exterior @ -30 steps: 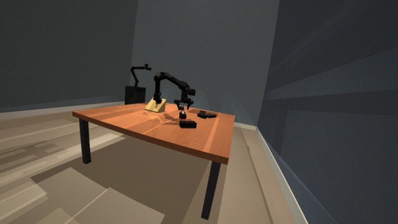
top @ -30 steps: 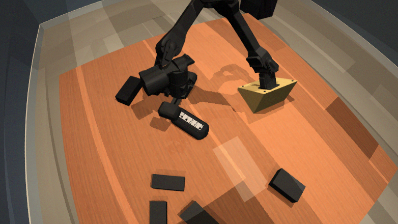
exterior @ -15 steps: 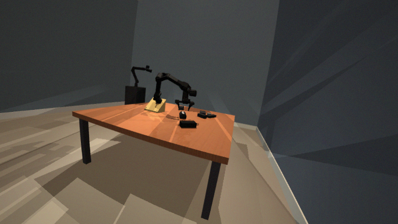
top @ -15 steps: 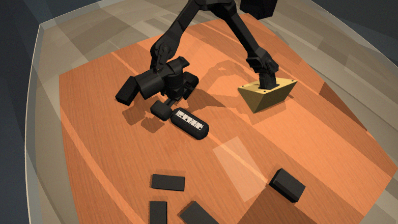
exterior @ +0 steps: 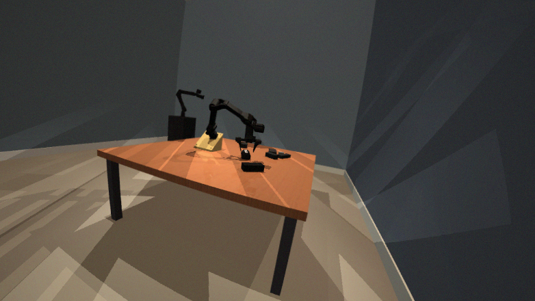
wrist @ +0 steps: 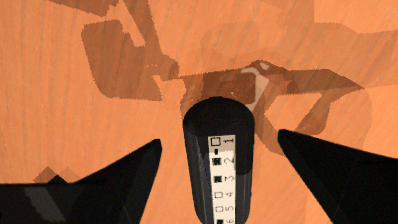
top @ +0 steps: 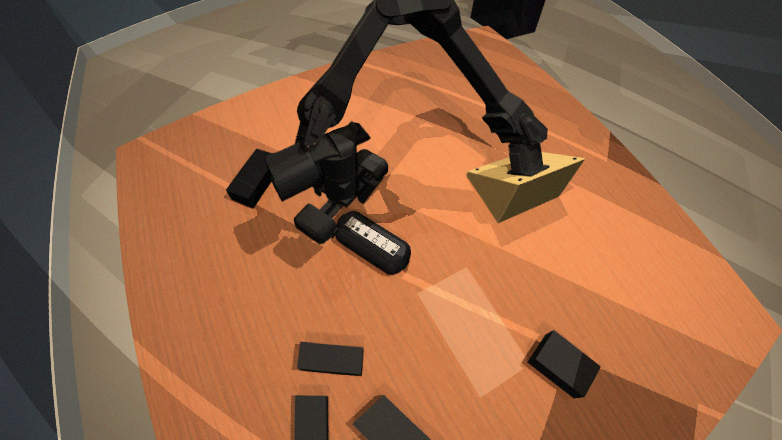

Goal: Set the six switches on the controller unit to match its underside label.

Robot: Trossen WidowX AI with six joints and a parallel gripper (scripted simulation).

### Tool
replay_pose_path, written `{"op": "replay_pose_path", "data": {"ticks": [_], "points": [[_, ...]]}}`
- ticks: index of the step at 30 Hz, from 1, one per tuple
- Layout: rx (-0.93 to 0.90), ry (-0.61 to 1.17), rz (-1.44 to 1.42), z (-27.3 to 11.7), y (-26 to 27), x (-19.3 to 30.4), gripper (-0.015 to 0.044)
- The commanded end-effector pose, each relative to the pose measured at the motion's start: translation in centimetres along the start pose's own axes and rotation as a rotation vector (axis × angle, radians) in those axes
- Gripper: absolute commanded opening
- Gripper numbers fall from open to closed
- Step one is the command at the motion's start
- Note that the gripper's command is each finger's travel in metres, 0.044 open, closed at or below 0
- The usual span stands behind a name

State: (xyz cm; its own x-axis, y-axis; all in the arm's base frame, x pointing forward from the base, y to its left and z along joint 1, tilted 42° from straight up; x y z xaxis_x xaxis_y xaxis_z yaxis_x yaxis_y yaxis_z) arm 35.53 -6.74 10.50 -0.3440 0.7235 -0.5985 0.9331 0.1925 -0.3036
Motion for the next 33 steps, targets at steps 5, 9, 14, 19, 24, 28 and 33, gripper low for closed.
{"op": "replay_pose_path", "data": {"ticks": [5, 9, 14, 19, 24, 28, 33], "points": [[0.007, 0.000, -0.006, 1.4, -0.2, 0.2, 0.0440], [0.007, -0.001, -0.004, 2.0, -0.2, 0.2, 0.0440], [0.006, -0.002, -0.003, 2.8, -0.2, 0.1, 0.0440], [0.006, -0.002, -0.001, 3.4, -0.3, 0.1, 0.0440], [0.006, -0.003, -0.001, 3.5, -0.3, 0.1, 0.0355], [0.006, -0.003, -0.001, 3.5, -0.3, 0.1, 0.0328], [0.006, -0.003, -0.001, 3.5, -0.3, 0.1, 0.0327]]}}
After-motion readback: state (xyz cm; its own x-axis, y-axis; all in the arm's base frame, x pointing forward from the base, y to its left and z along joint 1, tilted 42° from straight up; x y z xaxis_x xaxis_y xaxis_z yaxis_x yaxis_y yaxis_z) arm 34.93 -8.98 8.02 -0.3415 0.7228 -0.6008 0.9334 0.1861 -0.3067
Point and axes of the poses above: the point midway between the two fingers, 35 mm back from their tips, its own z axis out along the fingers, its own y axis across the jaws, x = y × z, the point moved 9 cm from there along -z, back along the fingers, and after that the axes turned 2 degrees about z, right-handed, at the moved point
